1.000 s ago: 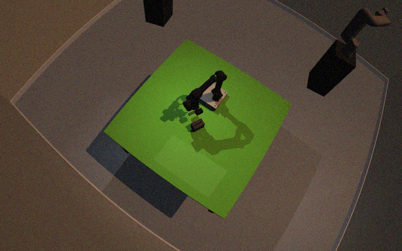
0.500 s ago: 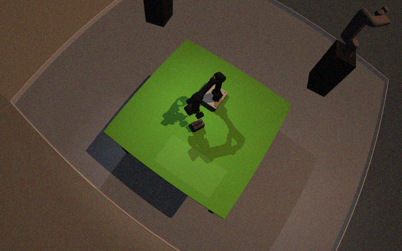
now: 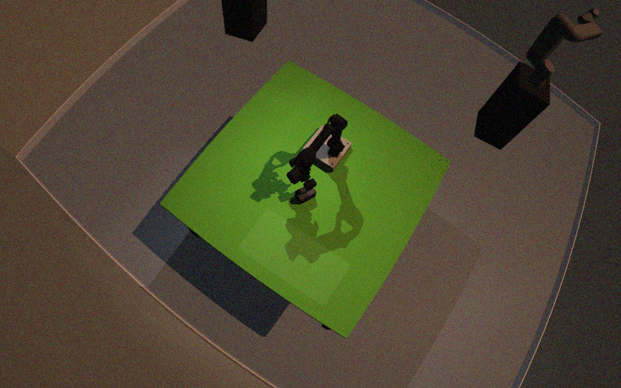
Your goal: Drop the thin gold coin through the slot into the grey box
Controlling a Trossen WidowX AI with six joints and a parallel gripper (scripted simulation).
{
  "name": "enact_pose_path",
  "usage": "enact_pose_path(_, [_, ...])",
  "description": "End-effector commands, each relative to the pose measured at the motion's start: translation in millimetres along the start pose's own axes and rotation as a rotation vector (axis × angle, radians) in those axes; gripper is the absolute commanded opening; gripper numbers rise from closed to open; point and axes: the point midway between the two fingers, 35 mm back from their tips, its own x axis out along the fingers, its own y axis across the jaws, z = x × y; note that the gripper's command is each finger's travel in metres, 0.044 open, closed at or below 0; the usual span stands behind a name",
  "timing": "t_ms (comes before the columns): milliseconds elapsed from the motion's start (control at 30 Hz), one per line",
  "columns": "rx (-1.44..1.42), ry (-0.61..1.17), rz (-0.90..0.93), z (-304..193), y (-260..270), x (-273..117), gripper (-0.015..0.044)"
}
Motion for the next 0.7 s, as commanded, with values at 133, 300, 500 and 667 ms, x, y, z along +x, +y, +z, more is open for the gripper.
enact_pose_path(133, [0.006,0.015,0.002,2.9,18.7,3.3,0.0])
enact_pose_path(300, [0.01,0.016,0.004,4.5,30.9,3.5,0.0])
enact_pose_path(500, [0.015,0.018,0.006,5.8,45.9,3.9,0.0])
enact_pose_path(667, [0.019,0.02,0.007,6.2,58.7,4.4,0.0])
